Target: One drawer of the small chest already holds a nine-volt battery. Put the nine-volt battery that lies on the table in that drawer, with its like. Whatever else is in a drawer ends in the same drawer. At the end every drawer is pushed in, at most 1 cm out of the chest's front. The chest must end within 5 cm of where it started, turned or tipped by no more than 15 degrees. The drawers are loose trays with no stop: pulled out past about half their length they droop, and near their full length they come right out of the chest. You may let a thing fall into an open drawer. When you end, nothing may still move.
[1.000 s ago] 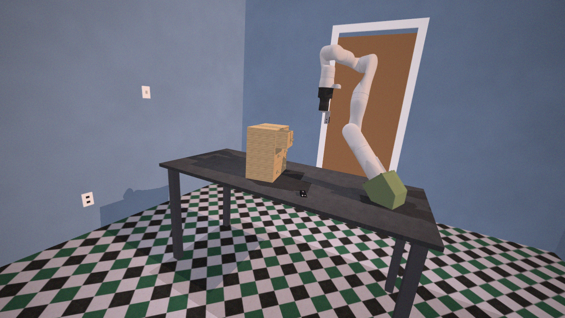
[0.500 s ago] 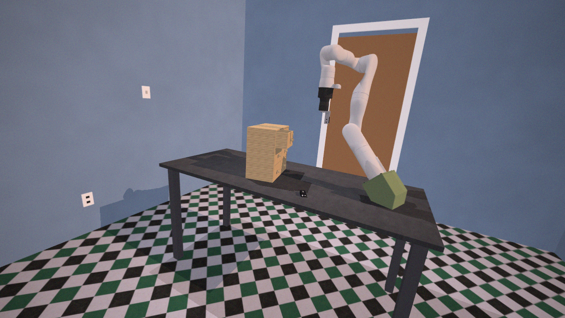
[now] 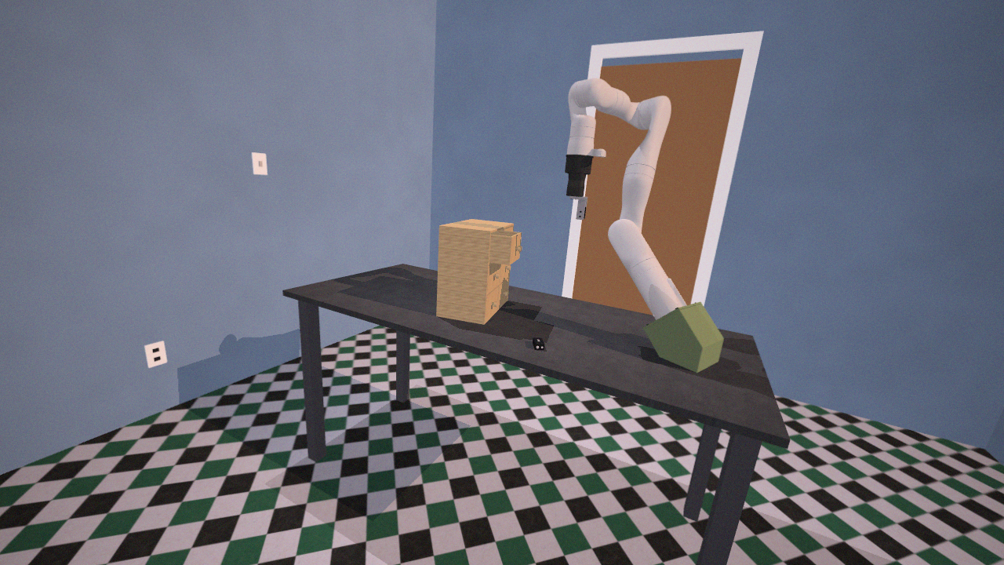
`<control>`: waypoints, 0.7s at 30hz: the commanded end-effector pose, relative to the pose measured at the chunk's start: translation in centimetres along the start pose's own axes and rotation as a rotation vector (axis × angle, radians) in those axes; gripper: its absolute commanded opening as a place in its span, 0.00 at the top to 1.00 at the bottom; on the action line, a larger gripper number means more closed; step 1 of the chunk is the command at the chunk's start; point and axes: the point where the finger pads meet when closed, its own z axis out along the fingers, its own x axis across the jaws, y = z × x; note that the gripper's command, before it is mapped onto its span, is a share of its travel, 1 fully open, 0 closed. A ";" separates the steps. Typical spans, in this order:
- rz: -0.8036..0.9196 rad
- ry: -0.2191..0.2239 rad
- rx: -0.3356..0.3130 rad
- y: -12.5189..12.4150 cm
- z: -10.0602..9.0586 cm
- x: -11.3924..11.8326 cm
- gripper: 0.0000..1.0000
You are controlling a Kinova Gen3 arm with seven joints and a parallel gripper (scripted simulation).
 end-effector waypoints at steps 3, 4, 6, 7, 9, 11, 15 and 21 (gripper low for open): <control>0.000 0.001 -0.001 0.0 -0.7 0.0 0.00; 0.000 0.001 -0.001 0.0 -1.0 0.0 0.00; 0.000 0.001 -0.001 0.0 -1.8 0.0 0.00; 0.000 0.001 -0.001 0.0 -2.3 0.0 0.00; 0.000 0.001 -0.001 0.0 -3.4 0.0 0.00; 0.000 0.001 -0.001 0.0 -4.6 0.0 0.00; 0.000 0.001 -0.001 0.0 -6.7 0.0 0.00; 0.000 0.001 -0.001 0.0 -8.3 0.0 0.00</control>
